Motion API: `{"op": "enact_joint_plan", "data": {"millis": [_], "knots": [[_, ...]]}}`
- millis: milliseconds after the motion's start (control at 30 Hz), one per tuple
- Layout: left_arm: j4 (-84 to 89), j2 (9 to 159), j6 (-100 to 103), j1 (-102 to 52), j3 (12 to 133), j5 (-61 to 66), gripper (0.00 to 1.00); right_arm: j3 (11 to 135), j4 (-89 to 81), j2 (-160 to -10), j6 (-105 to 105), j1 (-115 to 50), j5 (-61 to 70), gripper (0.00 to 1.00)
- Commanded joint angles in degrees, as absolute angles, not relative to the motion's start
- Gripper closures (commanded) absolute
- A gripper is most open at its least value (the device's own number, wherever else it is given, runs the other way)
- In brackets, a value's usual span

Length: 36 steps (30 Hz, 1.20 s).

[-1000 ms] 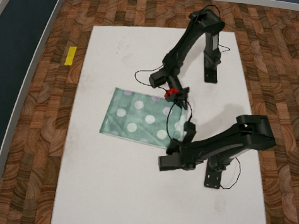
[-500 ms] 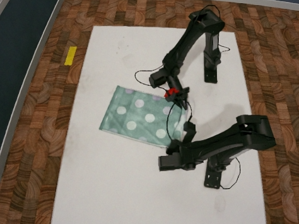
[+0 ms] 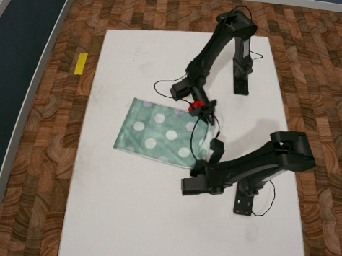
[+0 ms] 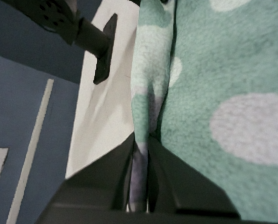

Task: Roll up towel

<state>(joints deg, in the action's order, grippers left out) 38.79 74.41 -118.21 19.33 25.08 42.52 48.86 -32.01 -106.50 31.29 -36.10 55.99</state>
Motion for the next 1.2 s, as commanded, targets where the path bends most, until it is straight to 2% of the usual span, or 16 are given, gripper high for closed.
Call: {"op": "enact_joint_plan", "data": {"millis": [0, 133, 533, 600, 700, 1167], "knots": [[38.4, 75.0, -118.4, 19.6, 24.2, 43.9, 0.86, 49.9, -32.9, -107.7, 31.7, -35.8, 55.3, 0.88], [38.4, 75.0, -118.4, 19.6, 24.2, 43.9, 0.87, 49.9, -32.9, -107.7, 31.7, -35.8, 55.3, 0.88], [38.4, 75.0, -118.4, 19.6, 24.2, 43.9, 0.87, 50.6, -35.4, -105.9, 31.7, -35.7, 55.4, 0.3], [38.4, 75.0, -118.4, 19.6, 24.2, 43.9, 0.87, 50.6, -35.4, -105.9, 31.7, -35.7, 55.4, 0.3], [38.4, 75.0, -118.4, 19.6, 24.2, 43.9, 0.87, 50.8, -35.9, -105.7, 31.8, -35.7, 55.4, 0.15], [43.9, 79.4, -114.6, 17.0, 29.4, 40.8, 0.87, 55.9, -52.3, -103.7, 43.7, -27.5, 54.6, 0.15]]}}
